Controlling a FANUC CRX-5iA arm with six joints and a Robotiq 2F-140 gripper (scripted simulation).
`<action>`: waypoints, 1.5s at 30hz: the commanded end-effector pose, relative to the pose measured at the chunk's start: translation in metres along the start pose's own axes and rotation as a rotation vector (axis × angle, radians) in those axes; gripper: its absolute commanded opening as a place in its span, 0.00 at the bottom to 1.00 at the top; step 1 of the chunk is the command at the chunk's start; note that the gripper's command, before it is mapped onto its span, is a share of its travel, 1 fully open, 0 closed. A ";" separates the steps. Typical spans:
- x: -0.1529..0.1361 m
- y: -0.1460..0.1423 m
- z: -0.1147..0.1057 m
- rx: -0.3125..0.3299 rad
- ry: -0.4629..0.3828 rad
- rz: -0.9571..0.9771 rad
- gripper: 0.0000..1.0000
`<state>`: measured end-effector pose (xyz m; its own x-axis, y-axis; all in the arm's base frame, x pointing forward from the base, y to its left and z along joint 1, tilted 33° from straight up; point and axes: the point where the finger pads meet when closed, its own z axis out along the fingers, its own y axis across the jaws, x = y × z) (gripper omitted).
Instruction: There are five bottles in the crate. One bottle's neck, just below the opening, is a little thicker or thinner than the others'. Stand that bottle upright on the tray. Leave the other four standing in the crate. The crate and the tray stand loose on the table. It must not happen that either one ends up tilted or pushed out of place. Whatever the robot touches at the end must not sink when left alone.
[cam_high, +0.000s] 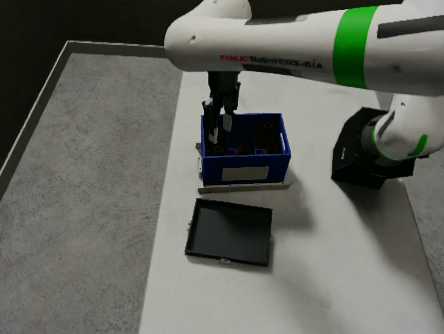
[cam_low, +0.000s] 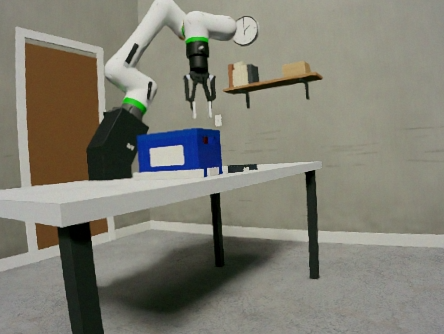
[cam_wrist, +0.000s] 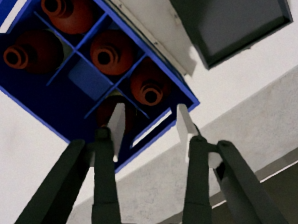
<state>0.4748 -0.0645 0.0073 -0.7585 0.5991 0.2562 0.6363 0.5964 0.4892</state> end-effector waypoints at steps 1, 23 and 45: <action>-0.001 0.000 -0.001 0.000 -0.002 0.000 0.44; -0.001 0.000 0.008 0.000 -0.002 0.000 0.44; -0.001 0.000 0.034 0.000 -0.002 0.000 0.44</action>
<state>0.4795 -0.0469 -0.0202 -0.7585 0.5991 0.2563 0.6364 0.5965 0.4891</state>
